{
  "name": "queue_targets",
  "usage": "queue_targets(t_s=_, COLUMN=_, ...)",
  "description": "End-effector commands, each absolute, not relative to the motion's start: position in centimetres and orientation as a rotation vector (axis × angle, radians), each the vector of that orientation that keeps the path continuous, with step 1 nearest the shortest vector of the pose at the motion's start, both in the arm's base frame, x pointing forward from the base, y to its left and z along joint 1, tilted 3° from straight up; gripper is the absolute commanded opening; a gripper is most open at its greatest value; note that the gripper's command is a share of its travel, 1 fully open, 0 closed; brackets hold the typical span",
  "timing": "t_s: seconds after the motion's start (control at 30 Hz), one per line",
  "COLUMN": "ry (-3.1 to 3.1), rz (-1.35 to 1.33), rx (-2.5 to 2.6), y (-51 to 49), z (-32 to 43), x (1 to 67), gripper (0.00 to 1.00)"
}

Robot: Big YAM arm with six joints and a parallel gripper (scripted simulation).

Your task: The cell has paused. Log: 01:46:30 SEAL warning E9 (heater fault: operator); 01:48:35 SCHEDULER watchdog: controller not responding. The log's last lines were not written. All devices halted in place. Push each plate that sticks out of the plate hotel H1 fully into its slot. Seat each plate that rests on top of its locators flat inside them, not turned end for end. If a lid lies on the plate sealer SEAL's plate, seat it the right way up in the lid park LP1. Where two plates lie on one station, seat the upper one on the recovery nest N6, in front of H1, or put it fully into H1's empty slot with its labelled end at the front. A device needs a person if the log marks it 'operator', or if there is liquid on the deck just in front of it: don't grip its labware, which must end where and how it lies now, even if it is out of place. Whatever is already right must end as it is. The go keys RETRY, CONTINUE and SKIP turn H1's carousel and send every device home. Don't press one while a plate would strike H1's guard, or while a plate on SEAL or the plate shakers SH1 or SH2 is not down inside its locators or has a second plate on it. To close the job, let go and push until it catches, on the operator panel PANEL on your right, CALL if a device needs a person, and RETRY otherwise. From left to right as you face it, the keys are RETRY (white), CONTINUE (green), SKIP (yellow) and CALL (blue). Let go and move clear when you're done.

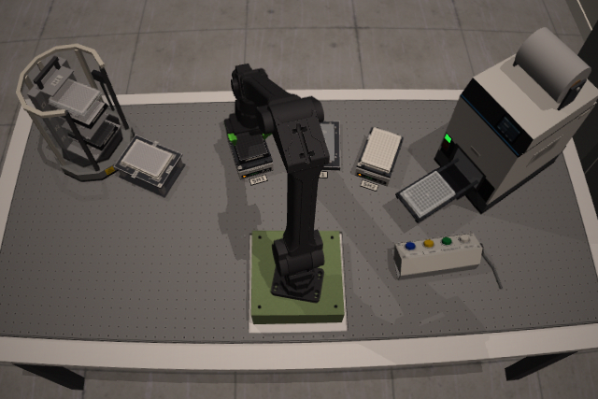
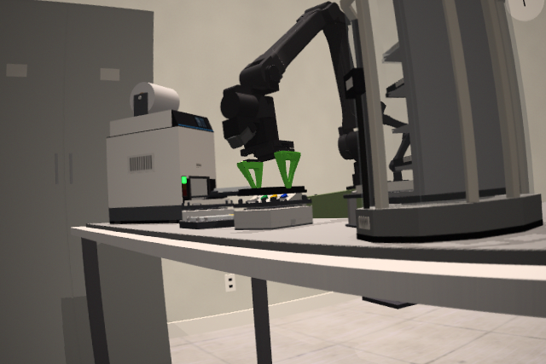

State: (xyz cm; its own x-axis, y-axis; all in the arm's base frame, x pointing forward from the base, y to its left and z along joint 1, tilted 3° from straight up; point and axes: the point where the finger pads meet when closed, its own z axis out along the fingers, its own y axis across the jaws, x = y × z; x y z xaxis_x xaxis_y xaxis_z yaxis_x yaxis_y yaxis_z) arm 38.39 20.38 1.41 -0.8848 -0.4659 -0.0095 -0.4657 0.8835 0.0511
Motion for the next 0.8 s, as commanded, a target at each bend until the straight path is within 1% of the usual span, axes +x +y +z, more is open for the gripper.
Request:
queue_targets(t_s=0.0, ry=-3.033, rz=-0.079, rx=0.759, y=19.87, z=0.29, x=38.33, gripper=0.82)
queue_targets(t_s=0.77, ry=-3.032, rz=-0.079, rx=0.759, y=19.86, z=-0.06, x=38.33, gripper=0.82)
